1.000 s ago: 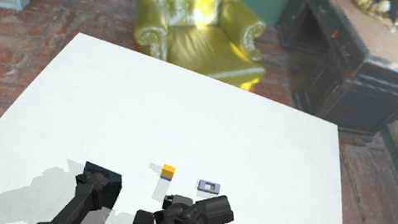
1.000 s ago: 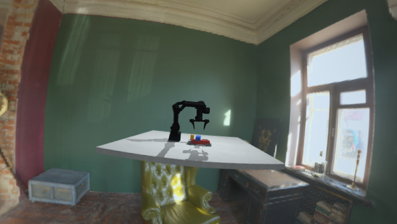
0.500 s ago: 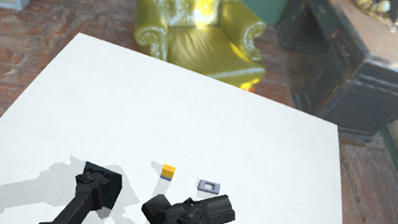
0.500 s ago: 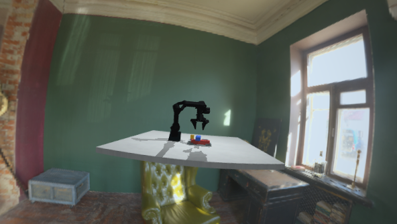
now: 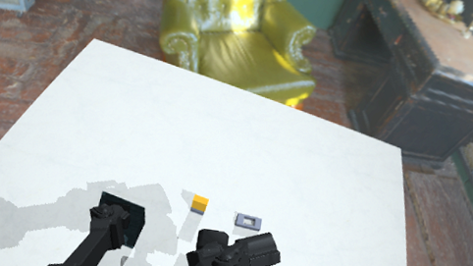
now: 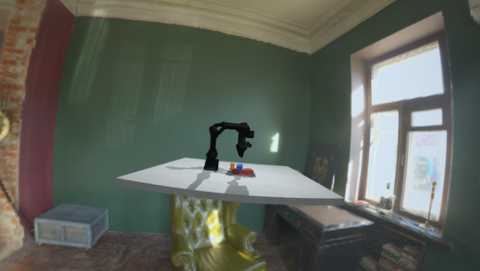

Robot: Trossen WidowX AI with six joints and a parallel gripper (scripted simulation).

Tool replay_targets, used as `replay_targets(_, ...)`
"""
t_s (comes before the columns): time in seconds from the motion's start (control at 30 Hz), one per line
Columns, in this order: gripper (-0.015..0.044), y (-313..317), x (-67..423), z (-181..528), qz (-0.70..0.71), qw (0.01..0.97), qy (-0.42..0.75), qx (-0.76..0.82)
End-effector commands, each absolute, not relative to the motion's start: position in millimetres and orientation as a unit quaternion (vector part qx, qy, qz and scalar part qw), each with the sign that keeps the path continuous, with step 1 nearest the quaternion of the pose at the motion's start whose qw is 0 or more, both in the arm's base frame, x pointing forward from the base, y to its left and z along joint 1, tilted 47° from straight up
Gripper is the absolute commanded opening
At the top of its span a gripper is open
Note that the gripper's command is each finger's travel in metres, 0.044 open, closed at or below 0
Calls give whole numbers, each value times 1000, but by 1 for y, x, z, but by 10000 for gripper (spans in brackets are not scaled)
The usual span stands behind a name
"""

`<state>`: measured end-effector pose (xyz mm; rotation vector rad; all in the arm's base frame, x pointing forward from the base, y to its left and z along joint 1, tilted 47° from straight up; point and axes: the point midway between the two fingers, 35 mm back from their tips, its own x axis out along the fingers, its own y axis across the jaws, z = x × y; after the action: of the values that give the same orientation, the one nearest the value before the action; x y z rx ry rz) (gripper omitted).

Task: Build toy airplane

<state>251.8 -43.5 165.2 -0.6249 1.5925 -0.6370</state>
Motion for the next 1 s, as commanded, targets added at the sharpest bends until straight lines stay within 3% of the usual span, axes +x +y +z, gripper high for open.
replay_targets(0.0,440,-43,252,165,-320,627,672,-229)
replay_targets(0.27,440,-40,253,163,-319,628,672,-228)
replay_targets(0.47,440,34,264,98,-312,634,675,-213)
replay_targets(0.7,440,112,237,20,-319,633,673,-213)
replay_targets(0.97,440,135,215,-8,-338,626,671,-207)
